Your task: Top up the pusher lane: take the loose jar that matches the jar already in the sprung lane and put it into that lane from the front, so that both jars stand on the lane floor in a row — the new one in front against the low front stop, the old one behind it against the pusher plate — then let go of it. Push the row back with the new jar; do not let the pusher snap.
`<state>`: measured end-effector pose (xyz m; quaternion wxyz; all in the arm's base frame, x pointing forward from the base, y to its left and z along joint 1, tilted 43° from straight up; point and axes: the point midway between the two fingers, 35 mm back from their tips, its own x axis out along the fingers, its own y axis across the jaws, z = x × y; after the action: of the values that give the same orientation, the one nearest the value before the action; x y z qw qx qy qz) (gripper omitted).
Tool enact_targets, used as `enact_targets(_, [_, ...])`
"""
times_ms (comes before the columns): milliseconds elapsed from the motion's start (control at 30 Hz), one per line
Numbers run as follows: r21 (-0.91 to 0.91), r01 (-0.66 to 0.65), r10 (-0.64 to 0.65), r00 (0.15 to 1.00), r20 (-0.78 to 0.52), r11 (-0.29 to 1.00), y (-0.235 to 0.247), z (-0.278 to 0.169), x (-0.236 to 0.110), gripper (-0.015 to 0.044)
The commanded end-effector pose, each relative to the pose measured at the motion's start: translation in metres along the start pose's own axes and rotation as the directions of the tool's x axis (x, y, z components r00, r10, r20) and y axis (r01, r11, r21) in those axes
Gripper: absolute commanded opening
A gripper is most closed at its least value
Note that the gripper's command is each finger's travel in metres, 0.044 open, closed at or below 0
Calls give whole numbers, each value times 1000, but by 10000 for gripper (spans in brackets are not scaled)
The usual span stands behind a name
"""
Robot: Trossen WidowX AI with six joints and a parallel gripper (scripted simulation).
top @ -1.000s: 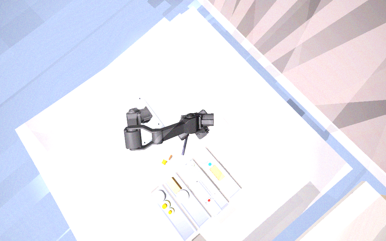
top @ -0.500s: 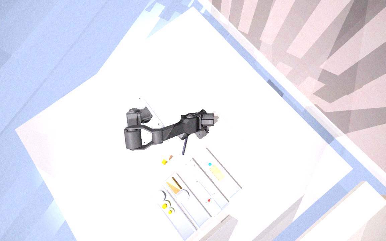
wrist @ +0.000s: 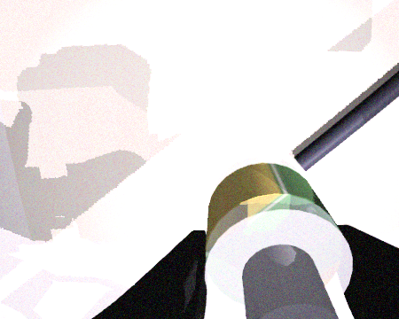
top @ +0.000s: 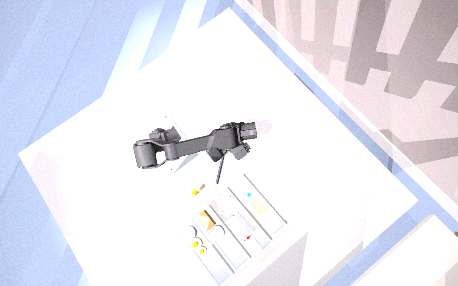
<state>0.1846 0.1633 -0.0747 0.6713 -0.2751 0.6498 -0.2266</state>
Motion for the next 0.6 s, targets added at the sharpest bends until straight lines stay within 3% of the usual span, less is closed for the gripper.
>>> enact_targets(0, [8,-1,1,1000,-4,1000,-1,-2,-14,0])
enact_targets(567, [-17,-26,26,1000,2,1000,-56,57,5,0])
